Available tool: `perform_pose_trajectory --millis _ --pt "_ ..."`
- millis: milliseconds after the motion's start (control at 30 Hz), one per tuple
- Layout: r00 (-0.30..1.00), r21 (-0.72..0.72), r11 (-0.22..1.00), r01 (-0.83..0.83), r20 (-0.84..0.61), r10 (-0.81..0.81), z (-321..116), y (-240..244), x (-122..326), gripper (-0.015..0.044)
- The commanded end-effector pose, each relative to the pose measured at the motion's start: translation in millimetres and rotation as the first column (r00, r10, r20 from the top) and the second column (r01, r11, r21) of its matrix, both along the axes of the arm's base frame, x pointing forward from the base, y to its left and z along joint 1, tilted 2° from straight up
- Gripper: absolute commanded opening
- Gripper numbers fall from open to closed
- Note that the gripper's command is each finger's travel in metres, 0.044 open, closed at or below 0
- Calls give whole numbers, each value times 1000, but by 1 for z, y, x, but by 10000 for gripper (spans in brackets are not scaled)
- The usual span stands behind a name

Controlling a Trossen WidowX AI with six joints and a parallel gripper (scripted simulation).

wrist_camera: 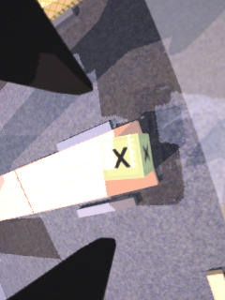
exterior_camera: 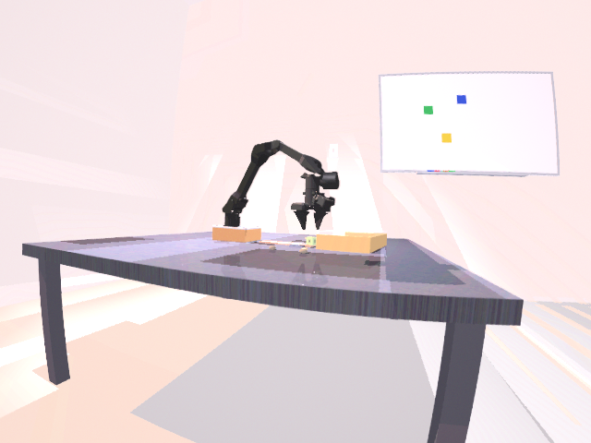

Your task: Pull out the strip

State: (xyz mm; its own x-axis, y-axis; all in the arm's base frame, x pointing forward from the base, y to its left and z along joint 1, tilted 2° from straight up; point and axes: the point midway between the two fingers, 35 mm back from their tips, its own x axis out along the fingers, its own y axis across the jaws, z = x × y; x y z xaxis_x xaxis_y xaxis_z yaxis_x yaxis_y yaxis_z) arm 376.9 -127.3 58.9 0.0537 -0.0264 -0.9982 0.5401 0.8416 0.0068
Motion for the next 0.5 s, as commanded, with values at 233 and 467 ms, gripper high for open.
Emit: perform_pose_trajectory --millis 233,467 --pt "1000 1 1000 -6 4 6 -11 -2 5 250" --pt "1000 1 1000 -6 4 6 -22 -2 6 250"
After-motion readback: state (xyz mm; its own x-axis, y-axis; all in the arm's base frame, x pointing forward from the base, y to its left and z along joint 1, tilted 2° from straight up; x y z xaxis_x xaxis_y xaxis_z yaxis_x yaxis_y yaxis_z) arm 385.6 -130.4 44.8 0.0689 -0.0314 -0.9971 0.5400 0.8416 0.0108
